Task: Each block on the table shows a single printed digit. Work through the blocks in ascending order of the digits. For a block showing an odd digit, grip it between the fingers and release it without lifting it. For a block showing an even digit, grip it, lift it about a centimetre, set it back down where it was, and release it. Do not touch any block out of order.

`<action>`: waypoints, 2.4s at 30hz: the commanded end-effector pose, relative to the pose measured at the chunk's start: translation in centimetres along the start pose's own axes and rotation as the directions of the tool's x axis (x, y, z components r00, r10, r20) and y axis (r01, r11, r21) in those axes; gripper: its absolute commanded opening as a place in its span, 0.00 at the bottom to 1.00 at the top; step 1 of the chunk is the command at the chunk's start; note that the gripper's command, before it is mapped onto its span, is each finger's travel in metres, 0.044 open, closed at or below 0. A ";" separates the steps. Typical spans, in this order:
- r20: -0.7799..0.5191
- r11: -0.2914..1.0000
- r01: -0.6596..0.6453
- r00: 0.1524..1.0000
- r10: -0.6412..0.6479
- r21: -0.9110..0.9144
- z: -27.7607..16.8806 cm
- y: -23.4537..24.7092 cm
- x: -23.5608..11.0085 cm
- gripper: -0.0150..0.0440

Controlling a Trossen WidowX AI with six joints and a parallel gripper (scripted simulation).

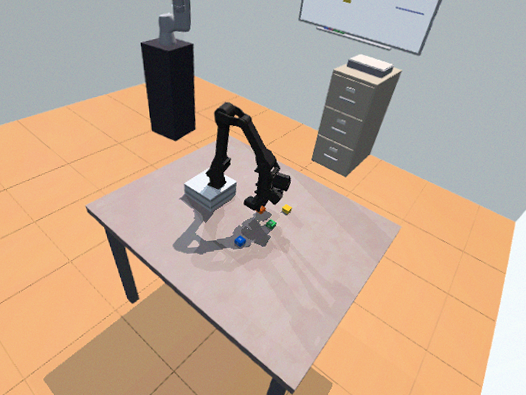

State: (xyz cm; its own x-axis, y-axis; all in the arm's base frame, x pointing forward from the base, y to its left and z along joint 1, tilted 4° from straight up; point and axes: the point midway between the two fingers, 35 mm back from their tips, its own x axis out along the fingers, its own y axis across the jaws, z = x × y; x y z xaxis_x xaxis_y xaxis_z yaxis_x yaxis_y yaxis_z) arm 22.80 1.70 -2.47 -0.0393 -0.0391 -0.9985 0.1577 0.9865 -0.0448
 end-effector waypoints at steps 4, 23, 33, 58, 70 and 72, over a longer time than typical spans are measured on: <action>0.007 1.000 0.002 1.000 -0.002 -0.001 0.1 0.0 -0.2 0.46; 0.007 1.000 0.002 1.000 -0.002 -0.001 0.1 0.0 1.3 0.46; 0.007 1.000 0.002 1.000 -0.002 -0.001 0.1 0.0 1.3 0.68; 0.008 1.000 0.001 1.000 -0.001 -0.001 0.1 0.0 -10.4 0.58; 0.008 1.000 0.001 1.000 -0.001 0.000 0.2 -0.2 -10.4 0.46; 0.008 1.000 0.000 1.000 0.000 0.005 1.1 -1.5 -10.4 0.46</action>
State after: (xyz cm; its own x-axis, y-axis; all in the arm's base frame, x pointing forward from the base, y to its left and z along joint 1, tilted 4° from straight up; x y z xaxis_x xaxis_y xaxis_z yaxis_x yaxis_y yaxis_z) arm 23.40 1.80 7.88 -0.0339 -0.0388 -0.9987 0.1523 0.9874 -0.0436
